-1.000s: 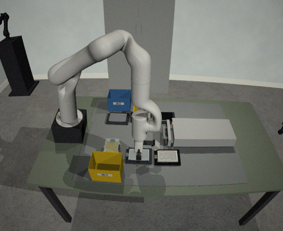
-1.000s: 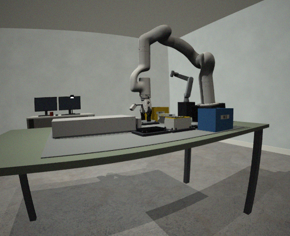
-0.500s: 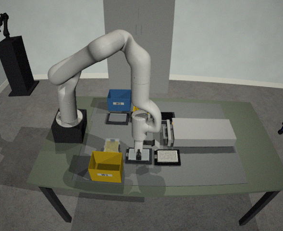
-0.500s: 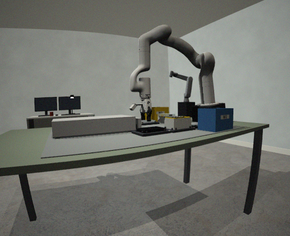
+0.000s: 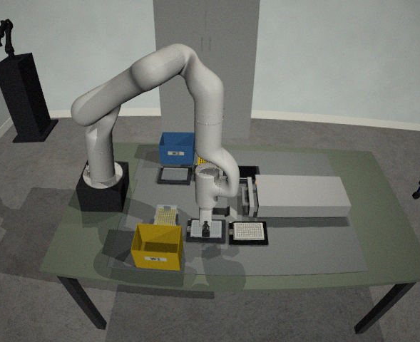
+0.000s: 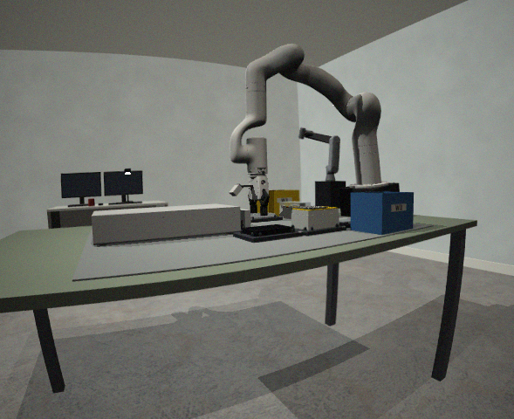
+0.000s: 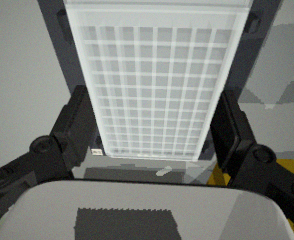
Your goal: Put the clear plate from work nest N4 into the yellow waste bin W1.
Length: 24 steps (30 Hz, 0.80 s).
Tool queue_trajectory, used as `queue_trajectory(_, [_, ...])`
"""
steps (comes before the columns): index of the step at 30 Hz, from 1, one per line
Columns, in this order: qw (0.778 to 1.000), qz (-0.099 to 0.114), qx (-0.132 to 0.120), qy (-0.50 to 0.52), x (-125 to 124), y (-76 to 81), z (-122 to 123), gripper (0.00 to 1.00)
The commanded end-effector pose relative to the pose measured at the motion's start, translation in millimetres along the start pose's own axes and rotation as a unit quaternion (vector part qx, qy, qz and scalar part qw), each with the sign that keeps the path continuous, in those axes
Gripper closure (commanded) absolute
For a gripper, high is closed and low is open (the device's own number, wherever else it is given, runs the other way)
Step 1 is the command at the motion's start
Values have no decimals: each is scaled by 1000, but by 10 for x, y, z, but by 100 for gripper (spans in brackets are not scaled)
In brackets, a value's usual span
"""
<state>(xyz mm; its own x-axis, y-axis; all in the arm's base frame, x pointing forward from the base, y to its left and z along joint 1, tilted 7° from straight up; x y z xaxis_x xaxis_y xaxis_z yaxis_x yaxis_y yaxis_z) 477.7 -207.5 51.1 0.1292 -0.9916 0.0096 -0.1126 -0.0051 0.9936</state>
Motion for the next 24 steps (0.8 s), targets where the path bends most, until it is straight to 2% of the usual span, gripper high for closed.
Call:
queue_trajectory(1, [1000,2,4,0,0,4,3,100])
queue_trajectory(24, [1000,2,4,0,0,31,3,100])
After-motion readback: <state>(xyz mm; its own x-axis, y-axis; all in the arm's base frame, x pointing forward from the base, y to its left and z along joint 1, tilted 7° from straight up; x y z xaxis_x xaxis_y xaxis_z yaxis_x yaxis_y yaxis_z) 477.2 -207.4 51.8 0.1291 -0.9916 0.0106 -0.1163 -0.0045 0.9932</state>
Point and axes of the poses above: the point where the finger pads meet when closed, its own y axis back along the fingers, its own x axis across the jaws, z = x × y, the point moved 10 cm from there along y, back along the fingers, and after that the axes turned 10 degrees about y, right-handed, at the moved point
